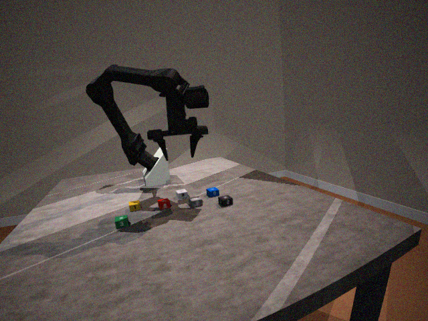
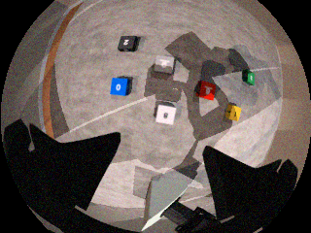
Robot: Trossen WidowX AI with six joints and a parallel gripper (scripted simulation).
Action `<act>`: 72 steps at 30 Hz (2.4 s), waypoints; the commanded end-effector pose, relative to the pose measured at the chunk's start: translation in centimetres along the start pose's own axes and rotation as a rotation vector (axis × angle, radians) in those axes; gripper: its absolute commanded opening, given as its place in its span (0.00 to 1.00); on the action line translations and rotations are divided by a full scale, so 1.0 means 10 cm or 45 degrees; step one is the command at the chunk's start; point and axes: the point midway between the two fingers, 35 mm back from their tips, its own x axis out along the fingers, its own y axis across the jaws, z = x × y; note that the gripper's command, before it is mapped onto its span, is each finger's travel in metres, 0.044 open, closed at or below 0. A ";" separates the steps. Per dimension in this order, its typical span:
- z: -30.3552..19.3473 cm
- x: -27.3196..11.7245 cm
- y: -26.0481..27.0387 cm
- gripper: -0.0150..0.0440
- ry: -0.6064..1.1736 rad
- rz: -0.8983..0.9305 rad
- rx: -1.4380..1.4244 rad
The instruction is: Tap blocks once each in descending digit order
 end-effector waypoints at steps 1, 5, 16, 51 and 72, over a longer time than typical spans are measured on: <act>-0.01 0.00 0.01 0.93 0.006 0.005 0.006; -0.01 0.00 0.01 0.93 0.006 0.005 0.006; 0.38 -0.04 0.69 0.93 0.003 0.011 0.009; 1.36 -0.03 0.99 0.93 -0.002 0.012 0.015; 1.40 -0.02 0.97 0.93 -0.002 0.011 0.015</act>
